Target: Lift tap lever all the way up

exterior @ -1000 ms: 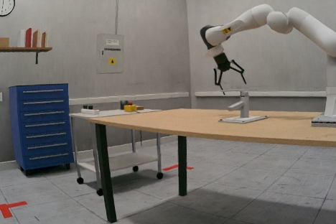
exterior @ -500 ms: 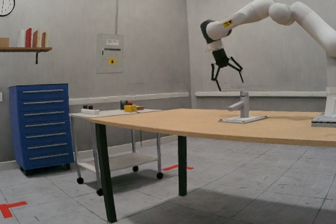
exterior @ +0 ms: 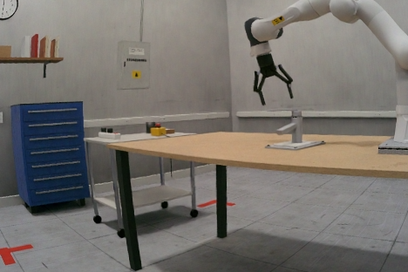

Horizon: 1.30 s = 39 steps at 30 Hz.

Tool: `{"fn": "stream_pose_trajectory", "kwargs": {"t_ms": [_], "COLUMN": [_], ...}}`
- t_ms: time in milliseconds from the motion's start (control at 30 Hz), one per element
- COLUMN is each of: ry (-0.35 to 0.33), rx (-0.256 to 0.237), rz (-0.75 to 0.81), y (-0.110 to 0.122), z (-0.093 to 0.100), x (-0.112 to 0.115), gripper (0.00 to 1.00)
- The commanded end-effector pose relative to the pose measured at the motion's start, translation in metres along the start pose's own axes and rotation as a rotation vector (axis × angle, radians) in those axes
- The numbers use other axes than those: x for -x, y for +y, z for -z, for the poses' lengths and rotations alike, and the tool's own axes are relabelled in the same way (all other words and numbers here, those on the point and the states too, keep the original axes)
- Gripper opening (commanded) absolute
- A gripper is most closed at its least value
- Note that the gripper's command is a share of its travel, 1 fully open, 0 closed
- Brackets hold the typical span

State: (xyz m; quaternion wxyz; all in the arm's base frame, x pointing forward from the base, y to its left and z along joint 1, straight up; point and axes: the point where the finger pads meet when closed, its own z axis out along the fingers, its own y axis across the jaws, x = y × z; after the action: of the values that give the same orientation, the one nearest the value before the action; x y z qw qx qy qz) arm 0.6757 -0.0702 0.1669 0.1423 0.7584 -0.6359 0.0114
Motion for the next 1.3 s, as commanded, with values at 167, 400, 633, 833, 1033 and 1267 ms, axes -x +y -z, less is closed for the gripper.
{"fn": "stream_pose_trajectory", "kwargs": {"t_ms": [167, 400, 633, 833, 1033, 1267], "ry": [-0.032, -0.059, -0.096, -0.126, -0.154, -0.190], "rx": [-0.054, -0.069, -0.084, -0.092, -0.097, -0.100], "rz": [-0.236, -0.323, -0.436, -0.523, -0.605, -0.705], "y": [-0.001, 0.004, 0.010, 0.016, 0.022, 0.030], "z": [0.015, 0.024, 0.036, 0.045, 0.052, 0.061], "x": [0.026, 0.043, 0.065, 0.081, 0.096, 0.114], "gripper": [1.00, 1.00, 1.00, 1.00, 1.00, 1.00]}}
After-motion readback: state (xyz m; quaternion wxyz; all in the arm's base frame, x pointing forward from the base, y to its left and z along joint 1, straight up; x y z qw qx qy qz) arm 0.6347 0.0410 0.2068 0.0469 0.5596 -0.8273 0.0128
